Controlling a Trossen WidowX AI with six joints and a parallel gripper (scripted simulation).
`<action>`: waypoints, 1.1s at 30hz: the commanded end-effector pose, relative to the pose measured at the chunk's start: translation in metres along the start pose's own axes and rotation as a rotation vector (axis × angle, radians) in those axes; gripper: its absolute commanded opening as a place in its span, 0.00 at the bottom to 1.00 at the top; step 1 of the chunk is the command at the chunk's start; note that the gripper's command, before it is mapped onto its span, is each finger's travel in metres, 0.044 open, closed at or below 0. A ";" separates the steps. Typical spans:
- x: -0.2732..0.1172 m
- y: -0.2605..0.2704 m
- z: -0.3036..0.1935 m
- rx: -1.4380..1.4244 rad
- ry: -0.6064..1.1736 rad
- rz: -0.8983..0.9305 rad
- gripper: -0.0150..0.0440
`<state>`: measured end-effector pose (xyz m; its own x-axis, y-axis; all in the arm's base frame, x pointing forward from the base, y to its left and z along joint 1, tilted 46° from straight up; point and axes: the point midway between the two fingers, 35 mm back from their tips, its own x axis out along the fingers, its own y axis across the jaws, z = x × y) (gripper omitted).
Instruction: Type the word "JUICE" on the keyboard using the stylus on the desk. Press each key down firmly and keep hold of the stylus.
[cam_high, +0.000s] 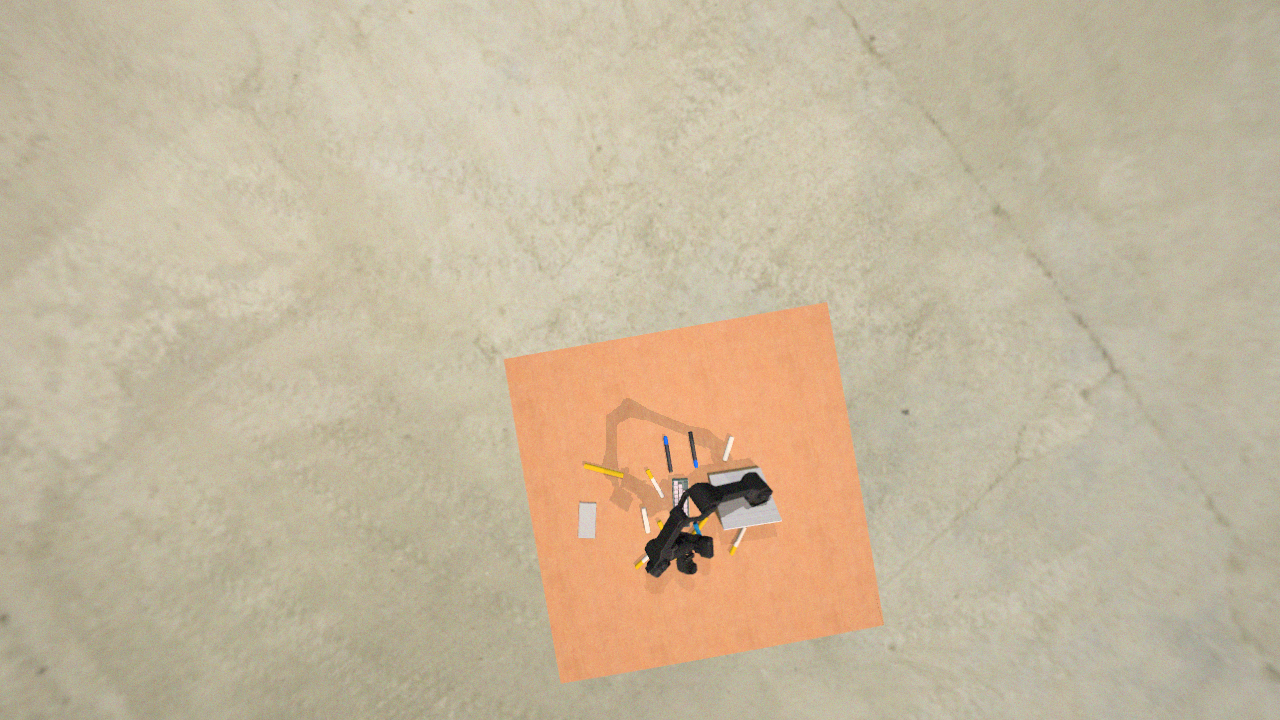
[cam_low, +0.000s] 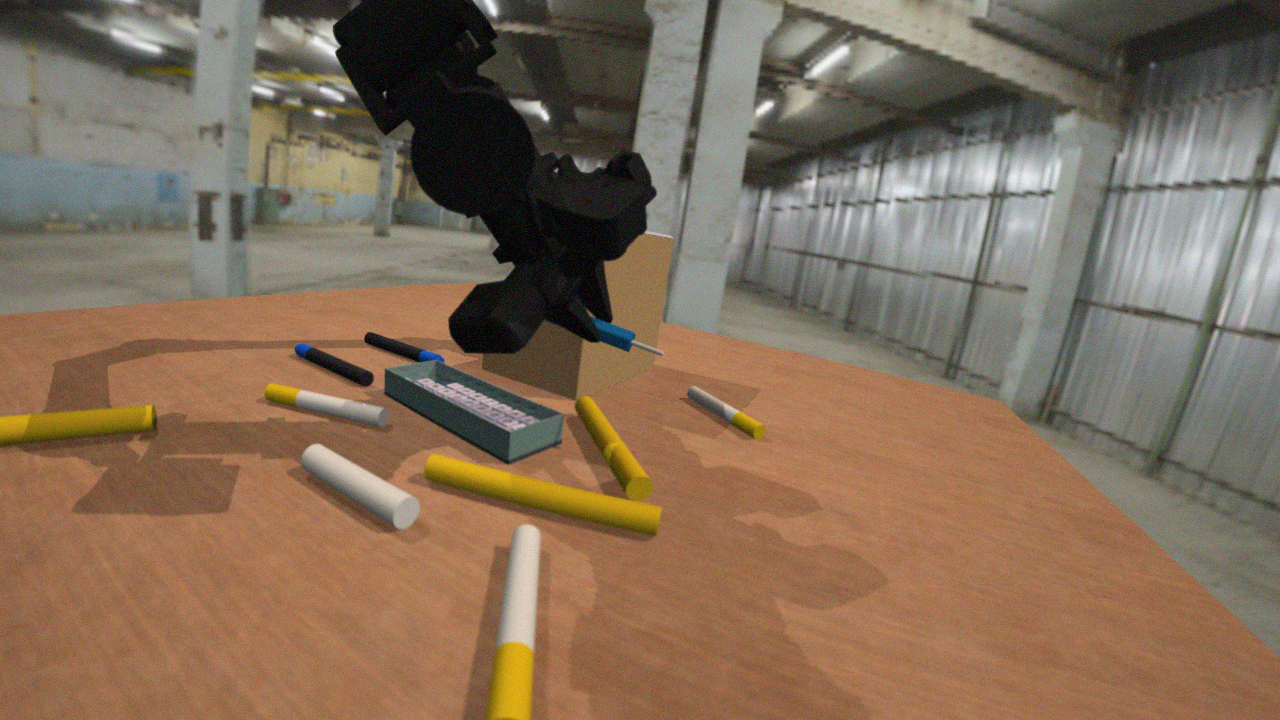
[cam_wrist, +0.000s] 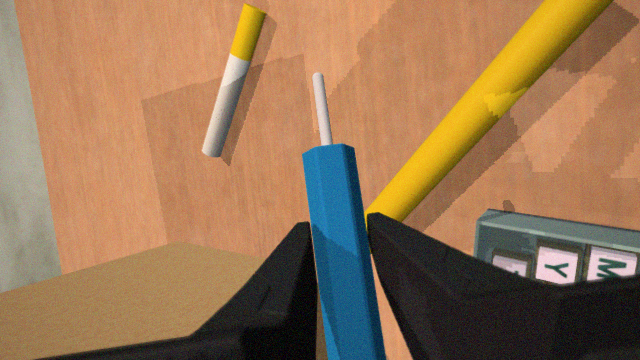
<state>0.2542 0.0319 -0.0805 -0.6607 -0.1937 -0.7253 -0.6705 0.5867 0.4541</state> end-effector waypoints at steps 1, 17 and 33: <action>-0.007 -0.001 -0.008 0.186 -0.067 0.021 0.25; -0.027 -0.007 -0.033 0.824 -0.222 0.117 0.25; -0.046 -0.011 -0.061 1.451 -0.334 0.291 0.25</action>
<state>0.2712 -0.0098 -0.0275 -0.4959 0.0965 -0.8630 0.3708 0.9222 -0.1099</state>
